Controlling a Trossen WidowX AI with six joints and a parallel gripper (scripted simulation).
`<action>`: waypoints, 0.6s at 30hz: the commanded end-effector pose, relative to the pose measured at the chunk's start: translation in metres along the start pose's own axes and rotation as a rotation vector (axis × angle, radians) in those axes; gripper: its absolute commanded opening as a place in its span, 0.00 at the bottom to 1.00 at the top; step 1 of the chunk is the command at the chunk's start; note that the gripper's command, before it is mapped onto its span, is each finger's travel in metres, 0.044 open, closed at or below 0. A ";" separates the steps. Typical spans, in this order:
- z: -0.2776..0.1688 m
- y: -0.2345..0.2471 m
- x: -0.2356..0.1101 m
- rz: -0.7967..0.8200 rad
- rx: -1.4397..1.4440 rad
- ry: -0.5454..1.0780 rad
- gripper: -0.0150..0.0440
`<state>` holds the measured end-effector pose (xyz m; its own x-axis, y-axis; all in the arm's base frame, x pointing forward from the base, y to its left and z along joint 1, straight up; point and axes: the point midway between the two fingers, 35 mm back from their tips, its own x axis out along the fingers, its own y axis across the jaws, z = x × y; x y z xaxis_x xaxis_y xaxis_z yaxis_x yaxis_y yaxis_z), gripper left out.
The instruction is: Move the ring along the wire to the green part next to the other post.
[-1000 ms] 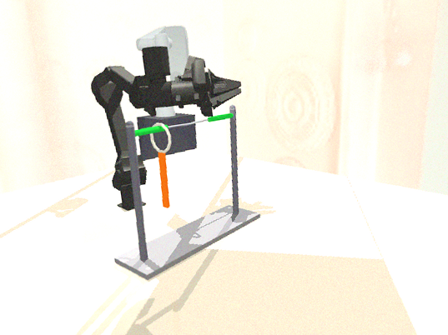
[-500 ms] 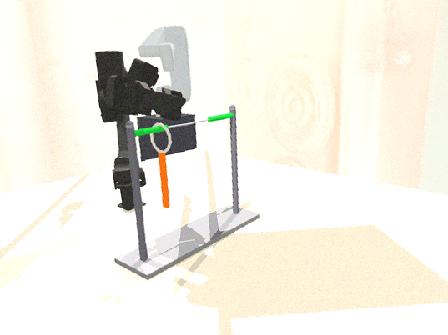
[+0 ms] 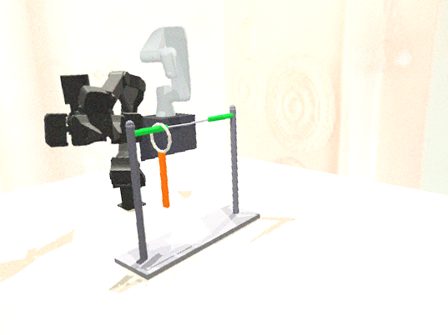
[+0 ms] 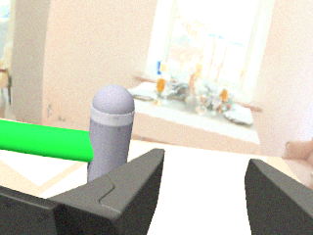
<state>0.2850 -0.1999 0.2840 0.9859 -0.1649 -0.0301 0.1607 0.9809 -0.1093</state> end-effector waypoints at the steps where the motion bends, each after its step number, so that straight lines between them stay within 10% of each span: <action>1: -0.037 0.007 -0.009 0.036 0.010 0.038 0.53; 18: -0.171 0.080 -0.079 0.216 0.086 0.115 0.53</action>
<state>0.2229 -0.1424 0.1252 0.9879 0.0106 -0.1550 -0.0143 0.9996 -0.0231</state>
